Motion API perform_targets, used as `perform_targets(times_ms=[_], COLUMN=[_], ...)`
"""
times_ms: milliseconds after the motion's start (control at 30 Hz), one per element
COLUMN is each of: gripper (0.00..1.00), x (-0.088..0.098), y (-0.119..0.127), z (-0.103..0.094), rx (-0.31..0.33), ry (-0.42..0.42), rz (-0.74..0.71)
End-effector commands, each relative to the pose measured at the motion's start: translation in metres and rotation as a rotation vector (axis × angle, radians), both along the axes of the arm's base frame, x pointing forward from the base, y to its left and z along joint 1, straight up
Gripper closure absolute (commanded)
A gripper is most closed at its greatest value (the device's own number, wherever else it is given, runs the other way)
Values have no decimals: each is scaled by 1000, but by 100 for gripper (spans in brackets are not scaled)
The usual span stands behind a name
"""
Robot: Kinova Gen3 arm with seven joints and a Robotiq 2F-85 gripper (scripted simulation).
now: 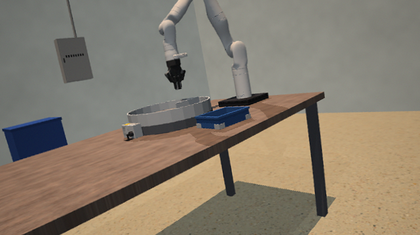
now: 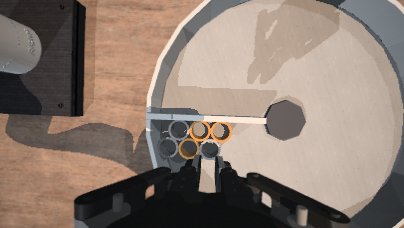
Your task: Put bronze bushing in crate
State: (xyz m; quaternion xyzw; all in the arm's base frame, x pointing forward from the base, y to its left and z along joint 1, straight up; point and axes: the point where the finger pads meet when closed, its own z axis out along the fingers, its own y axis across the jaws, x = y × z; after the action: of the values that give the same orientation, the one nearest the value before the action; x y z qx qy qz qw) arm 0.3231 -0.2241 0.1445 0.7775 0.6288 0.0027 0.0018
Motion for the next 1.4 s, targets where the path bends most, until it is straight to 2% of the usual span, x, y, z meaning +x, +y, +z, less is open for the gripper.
perform_targets(times_ms=[0,400,567,967,1133,1367], gripper=[84,84,84,84,84,84], x=[-3,-3,-8,-8,-13,-13], y=[0,0,-2,-2,-4,-4], z=[-3,-3,-8,-8,-13,-13], rx=[-3,-3,-2,-2,-1,-1], ry=[4,4,4,4,3,3], rz=[-94,-94,-336,-336,-578,-578])
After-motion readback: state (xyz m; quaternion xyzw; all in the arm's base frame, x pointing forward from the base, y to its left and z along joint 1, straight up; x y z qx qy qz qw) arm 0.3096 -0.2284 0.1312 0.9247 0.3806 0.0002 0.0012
